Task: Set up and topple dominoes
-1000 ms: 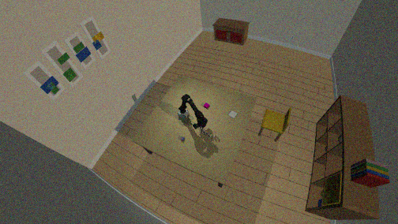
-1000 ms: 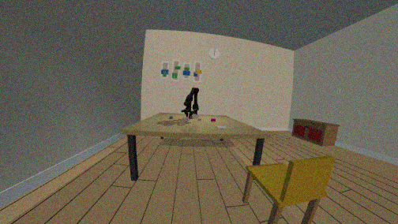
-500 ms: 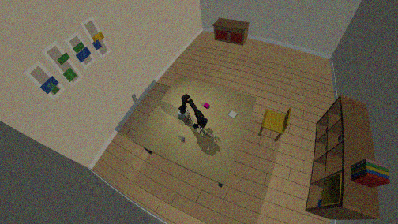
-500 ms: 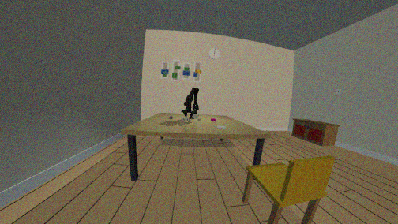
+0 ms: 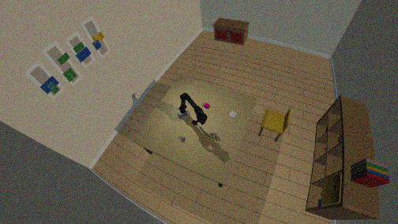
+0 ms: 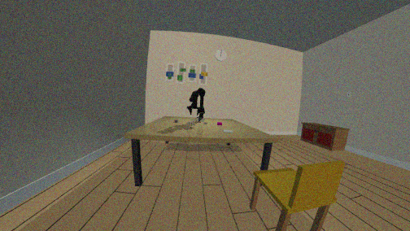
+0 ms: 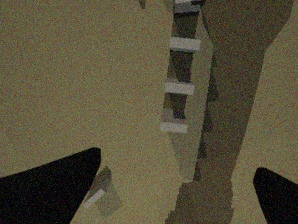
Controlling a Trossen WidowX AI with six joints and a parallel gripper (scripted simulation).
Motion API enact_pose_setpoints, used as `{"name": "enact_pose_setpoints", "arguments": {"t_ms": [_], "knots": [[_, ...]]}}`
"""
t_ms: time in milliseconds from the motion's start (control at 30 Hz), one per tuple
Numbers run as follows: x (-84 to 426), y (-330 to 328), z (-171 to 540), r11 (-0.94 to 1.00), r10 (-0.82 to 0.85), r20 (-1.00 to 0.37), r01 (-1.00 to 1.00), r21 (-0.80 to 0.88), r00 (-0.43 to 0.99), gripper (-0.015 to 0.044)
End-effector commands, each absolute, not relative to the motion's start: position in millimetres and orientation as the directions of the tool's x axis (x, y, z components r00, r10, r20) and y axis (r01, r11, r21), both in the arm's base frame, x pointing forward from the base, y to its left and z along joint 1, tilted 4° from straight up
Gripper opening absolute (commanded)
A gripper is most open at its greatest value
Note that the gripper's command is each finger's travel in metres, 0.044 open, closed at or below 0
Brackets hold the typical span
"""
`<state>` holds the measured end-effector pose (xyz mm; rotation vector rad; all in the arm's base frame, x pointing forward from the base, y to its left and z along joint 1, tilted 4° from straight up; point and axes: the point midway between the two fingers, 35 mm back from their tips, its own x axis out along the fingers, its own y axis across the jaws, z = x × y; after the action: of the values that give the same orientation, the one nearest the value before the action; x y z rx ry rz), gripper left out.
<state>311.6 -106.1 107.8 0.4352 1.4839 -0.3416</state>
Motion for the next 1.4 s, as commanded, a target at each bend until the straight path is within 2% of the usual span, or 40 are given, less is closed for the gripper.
{"name": "enact_pose_setpoints", "arguments": {"t_ms": [0, 200, 267, 467, 633, 967, 1200, 1367], "knots": [[304.7, -105.9, 148.1, 0.879, 0.041, -0.996, 0.471, 0.073, 0.077, 0.0440], [304.6, -103.8, 147.2, 0.875, 0.041, -0.996, 0.478, 0.073, 0.077, 0.0440], [303.0, -87.3, 140.0, 0.839, 0.043, -0.996, 0.539, 0.077, 0.076, 0.0440], [280.5, -14.8, 103.3, 0.612, 0.049, -0.996, 0.786, 0.087, 0.072, 0.0440], [251.3, 27.6, 75.5, 0.408, 0.054, -0.996, 0.909, 0.086, 0.070, 0.0440], [248.6, 29.6, 72.8, 0.400, 0.054, -0.996, 0.913, 0.086, 0.070, 0.0440], [252.7, 32.8, 14.9, 0.400, 0.054, -0.996, 0.913, 0.085, 0.069, 0.0440], [250.0, 33.7, 8.7, 0.400, 0.054, -0.996, 0.913, 0.085, 0.069, 0.0440]]}}
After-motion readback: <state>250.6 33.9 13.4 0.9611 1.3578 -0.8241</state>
